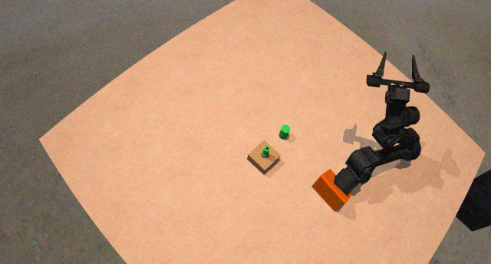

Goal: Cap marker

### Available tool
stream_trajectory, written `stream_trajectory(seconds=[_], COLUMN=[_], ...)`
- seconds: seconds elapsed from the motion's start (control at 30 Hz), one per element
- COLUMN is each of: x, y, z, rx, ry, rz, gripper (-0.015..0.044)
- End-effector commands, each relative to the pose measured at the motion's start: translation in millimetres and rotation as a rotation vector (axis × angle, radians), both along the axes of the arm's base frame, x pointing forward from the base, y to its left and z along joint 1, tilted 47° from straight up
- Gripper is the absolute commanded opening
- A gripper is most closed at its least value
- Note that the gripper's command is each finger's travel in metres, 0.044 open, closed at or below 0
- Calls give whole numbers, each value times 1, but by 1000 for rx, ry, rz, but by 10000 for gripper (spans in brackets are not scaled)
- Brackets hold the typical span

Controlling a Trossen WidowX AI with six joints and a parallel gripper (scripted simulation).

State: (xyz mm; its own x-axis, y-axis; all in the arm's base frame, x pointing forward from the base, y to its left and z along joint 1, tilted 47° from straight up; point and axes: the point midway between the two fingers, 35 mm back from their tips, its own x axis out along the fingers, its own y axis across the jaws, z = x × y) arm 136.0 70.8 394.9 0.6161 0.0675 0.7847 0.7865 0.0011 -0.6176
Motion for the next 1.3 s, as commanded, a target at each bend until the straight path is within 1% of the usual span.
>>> stream_trajectory(seconds=[0.0, 0.07, 0.13, 0.17, 0.3, 0.37, 0.5, 0.63, 0.77, 0.97, 1.13, 1.27], x=[2, 18, 43, 55, 103, 125, 156, 185, 199, 196, 178, 156], y=[2, 18, 40, 50, 81, 92, 101, 98, 83, 46, 7, -26], z=[0, -4, -13, -19, -52, -74, -115, -172, -227, -288, -323, -336], rx=[-4, -36, -75, -90, -118, -91, -31, 74, 216, 443, 643, 782], ry=[8, 78, 193, 254, 515, 657, 892, 1188, 1445, 1710, 1830, 1828], rz=[5, 40, 87, 106, 157, 182, 180, 101, -47, -360, -735, -1118], gripper=[374, 321, 269, 254, 254, 254, 254, 254, 254, 254, 254, 254])
